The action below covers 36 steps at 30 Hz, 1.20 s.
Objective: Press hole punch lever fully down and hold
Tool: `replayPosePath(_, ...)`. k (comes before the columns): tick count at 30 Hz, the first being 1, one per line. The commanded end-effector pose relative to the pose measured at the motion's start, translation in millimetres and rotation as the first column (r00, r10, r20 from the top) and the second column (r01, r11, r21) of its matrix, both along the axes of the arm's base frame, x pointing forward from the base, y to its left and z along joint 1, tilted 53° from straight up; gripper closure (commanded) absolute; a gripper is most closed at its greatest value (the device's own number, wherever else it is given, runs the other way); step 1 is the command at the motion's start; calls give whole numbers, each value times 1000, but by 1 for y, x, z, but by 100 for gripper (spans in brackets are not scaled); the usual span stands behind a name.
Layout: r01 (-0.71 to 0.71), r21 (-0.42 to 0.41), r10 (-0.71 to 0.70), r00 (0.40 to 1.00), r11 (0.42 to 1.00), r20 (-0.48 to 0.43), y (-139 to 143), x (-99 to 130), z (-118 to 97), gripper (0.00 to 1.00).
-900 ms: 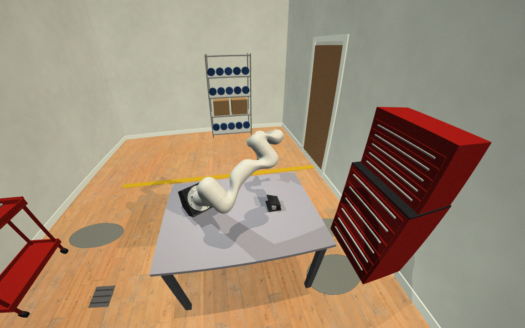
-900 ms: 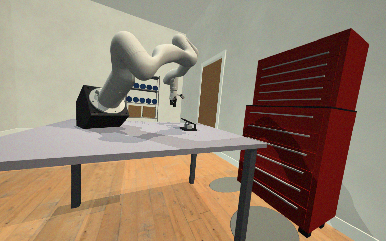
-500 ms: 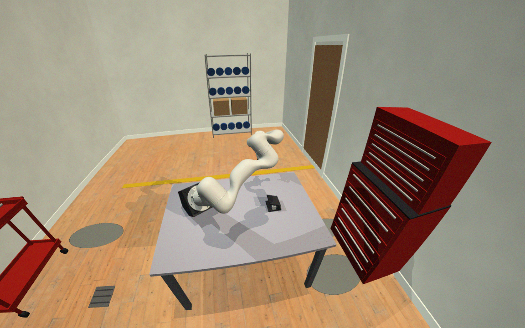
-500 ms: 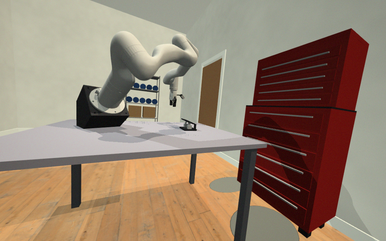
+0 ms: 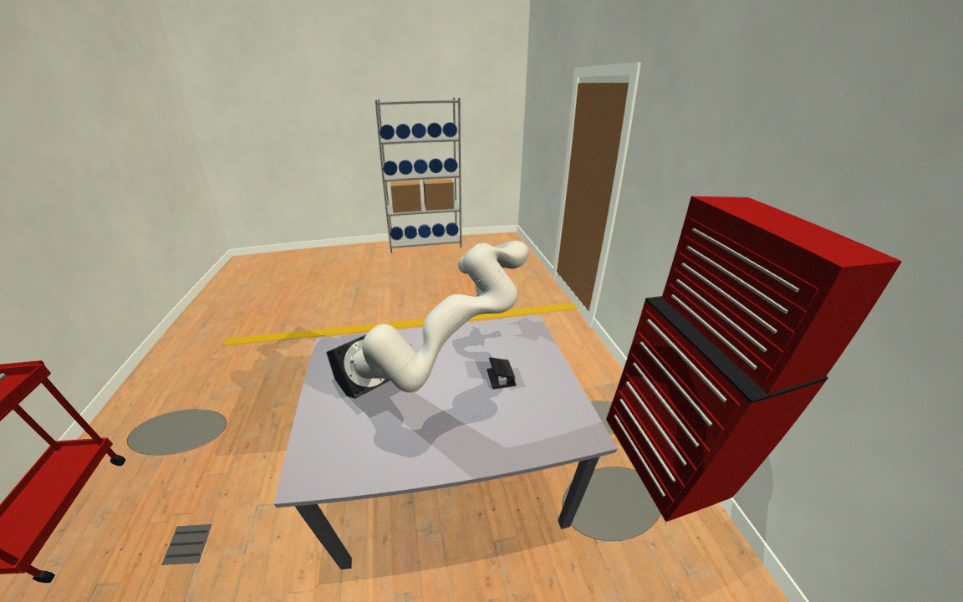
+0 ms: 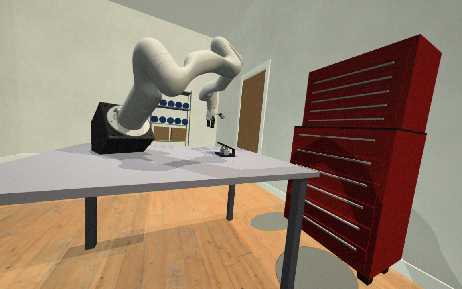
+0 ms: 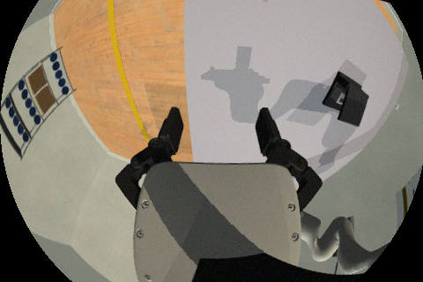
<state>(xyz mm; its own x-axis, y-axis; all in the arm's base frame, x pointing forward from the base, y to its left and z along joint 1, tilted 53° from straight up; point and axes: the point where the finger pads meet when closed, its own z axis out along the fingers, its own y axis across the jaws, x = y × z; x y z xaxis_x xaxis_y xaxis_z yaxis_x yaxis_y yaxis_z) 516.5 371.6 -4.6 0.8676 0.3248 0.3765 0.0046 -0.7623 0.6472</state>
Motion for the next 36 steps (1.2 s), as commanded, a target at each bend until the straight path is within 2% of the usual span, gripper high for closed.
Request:
replayPosePath(1,14,-4,-14,1000,1000,8,-26,4,33,0)
replayPosePath(5,29,-10,-28,1000,1000,14,-49,6,58,0)
replayPosePath(7,29,-10,-28,1000,1000,14,-49,6,58,0)
replayPosePath(8,39,-14,-39,999,999,18,-67,6,76,0)
replayPosePath(21,84,-33,-83,996,996,36,-147,-6,144,0)
replayPosePath(24,88,-34,-87,996,996,38,-153,-7,149,0)
replayPosePath(25,99,-39,-97,994,994,42,-173,-13,163,0)
replayPosePath(36,137,-54,-134,989,989,57,-244,-43,206,0)
